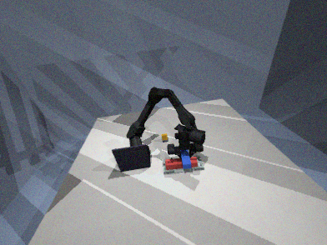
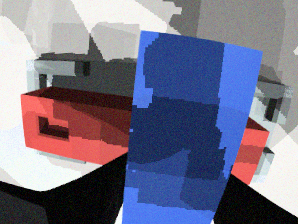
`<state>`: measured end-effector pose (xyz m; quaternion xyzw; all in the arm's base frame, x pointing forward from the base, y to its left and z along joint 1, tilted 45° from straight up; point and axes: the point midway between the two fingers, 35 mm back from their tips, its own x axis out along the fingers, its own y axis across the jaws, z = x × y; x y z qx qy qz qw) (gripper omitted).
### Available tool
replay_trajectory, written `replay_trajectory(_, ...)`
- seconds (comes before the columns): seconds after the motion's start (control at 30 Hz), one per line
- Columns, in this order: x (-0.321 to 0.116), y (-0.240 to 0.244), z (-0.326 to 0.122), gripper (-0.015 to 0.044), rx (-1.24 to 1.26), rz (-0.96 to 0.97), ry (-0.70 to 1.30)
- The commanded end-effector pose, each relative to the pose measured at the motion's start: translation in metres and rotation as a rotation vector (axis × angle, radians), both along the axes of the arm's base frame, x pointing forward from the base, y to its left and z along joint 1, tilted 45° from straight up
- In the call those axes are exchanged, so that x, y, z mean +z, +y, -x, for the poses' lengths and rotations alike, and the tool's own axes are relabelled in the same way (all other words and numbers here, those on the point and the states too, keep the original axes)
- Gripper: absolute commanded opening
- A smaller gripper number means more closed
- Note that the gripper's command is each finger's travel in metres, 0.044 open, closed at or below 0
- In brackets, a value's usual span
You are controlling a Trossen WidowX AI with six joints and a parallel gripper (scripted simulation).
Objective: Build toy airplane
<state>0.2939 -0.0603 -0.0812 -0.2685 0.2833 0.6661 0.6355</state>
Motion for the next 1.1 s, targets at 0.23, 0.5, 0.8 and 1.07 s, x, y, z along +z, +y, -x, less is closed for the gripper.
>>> replay_trajectory(0.23,0.0,0.0,0.0,0.0104,0.0,0.0,0.0)
replay_trajectory(0.5,0.0,0.0,0.0,0.0209,0.0,0.0,0.0)
replay_trajectory(0.8,0.0,0.0,0.0,0.044,0.0,0.0,0.0)
replay_trajectory(1.07,0.0,0.0,0.0,0.044,0.0,0.0,0.0)
